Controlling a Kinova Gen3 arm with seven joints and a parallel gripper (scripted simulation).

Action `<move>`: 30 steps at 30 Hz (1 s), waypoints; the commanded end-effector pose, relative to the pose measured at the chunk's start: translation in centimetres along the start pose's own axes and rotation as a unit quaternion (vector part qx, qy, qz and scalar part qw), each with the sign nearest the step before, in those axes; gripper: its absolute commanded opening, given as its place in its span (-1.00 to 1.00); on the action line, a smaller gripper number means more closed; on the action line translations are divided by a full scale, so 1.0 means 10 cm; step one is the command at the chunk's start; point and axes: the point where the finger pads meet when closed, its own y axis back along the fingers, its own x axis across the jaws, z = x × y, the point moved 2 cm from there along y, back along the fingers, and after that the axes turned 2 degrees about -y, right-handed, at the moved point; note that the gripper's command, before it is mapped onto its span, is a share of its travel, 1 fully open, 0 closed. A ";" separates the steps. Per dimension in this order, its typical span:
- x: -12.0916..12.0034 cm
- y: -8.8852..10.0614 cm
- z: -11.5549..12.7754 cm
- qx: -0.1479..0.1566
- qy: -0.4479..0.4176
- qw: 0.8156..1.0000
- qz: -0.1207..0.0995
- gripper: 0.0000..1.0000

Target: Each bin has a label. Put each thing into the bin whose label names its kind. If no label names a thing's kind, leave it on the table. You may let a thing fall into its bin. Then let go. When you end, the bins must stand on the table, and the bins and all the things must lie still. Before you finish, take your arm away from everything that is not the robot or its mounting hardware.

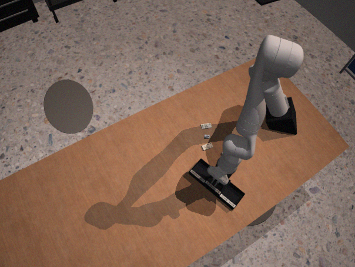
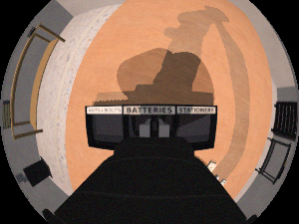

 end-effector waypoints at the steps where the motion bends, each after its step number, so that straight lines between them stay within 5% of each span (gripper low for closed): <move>1: -0.01 0.05 -0.02 0.002 -0.004 1.000 -0.002 -0.39; 30: -0.01 0.55 -0.01 0.001 0.002 1.000 0.000 -0.39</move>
